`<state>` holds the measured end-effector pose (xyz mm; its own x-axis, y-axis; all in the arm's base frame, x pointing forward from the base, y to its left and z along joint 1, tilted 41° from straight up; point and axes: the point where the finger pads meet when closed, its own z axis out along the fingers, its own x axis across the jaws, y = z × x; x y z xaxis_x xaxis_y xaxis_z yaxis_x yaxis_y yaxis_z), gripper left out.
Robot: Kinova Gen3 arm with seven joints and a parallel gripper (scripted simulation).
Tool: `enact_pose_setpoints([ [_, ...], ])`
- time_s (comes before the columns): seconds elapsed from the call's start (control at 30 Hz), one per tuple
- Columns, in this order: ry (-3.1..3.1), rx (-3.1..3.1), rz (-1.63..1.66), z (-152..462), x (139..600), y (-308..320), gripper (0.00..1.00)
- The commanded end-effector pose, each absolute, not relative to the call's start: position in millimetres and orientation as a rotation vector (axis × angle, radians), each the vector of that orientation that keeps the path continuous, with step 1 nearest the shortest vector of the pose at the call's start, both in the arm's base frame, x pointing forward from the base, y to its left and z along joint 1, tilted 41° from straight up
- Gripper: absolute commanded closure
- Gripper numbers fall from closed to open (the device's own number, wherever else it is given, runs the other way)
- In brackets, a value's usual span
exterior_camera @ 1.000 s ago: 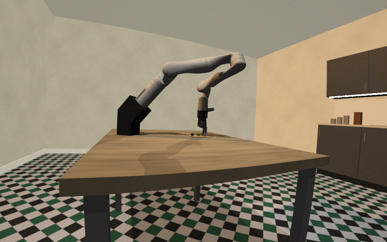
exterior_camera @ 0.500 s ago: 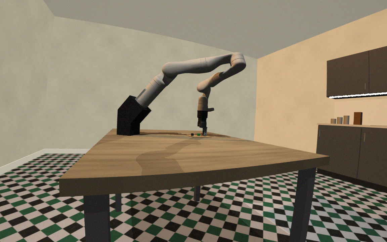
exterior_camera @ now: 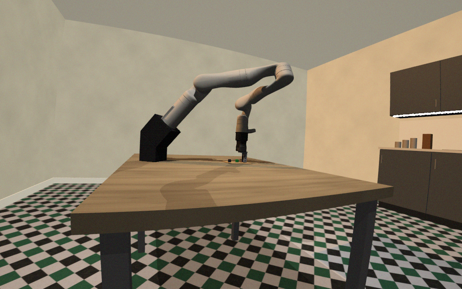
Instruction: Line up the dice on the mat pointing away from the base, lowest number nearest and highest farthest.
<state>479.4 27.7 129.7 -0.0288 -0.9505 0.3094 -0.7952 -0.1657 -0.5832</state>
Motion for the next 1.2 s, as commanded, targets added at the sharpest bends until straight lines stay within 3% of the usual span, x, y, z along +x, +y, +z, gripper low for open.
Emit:
enact_pose_setpoints([
  [0.0, 1.858, -2.011, -0.976, 130.3, 479.5, 28.0, 0.66],
  [0.07, 1.858, -2.011, -0.976, 130.3, 479.5, 28.0, 0.66],
  [0.1, 1.858, -2.011, -0.976, 130.3, 479.5, 28.0, 0.60],
  [0.27, 1.858, -2.011, -0.976, 130.3, 479.5, 28.0, 0.54],
  [0.4, 1.858, -2.011, -0.976, 130.3, 479.5, 28.0, 0.42],
  [0.53, 1.858, -2.011, -0.976, 130.3, 479.5, 28.0, 0.42],
  [0.57, 1.858, -2.011, -0.976, 130.3, 479.5, 28.0, 0.36],
  [1.17, 1.858, -2.011, -0.976, 136.1, 474.8, 30.1, 0.36],
])
